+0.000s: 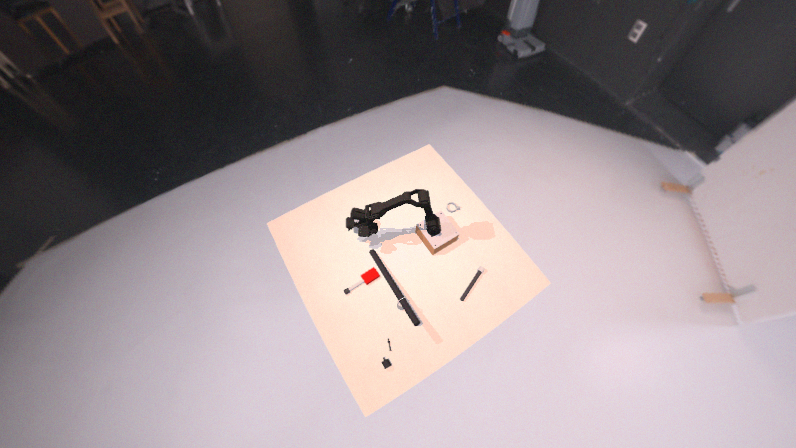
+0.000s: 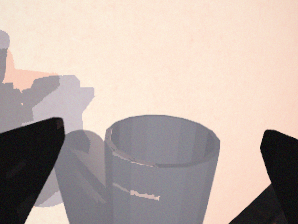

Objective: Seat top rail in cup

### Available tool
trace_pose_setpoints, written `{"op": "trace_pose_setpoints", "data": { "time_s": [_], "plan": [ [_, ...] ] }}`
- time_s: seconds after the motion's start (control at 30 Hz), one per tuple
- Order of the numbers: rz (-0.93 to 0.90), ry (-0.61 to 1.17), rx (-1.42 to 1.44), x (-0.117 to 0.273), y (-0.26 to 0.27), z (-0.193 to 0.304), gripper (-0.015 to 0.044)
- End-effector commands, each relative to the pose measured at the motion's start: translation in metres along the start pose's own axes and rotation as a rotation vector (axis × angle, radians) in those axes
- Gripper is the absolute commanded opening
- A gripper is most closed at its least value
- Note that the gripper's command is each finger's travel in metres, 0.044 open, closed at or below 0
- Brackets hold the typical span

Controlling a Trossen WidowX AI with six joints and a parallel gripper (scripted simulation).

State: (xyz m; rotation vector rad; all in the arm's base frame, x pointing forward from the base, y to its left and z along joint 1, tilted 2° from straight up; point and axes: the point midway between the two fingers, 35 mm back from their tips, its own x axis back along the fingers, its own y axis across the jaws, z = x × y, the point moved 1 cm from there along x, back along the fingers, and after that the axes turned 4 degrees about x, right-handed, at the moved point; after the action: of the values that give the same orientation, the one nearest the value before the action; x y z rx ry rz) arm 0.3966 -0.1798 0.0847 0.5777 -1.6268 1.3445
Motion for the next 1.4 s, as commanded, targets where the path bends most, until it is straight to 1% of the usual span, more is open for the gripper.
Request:
{"op": "trace_pose_setpoints", "data": {
  "time_s": [0.0, 0.23, 0.7, 0.8, 0.87, 1.37],
  "plan": [
    [-0.004, 0.003, 0.001, -0.009, 0.002, 0.0, 0.044],
    [-0.004, 0.003, 0.001, -0.016, 0.003, 0.0, 0.044],
    [-0.004, 0.003, 0.001, -0.016, 0.003, 0.0, 0.0072],
    [-0.004, 0.003, 0.001, -0.016, 0.003, 0.0, 0.0053],
    [-0.004, -0.003, 0.012, -0.016, 0.004, 0.0, 0.0],
    [-0.001, -0.055, 0.103, -0.011, 0.012, 0.001, 0.0]
  ]
}}
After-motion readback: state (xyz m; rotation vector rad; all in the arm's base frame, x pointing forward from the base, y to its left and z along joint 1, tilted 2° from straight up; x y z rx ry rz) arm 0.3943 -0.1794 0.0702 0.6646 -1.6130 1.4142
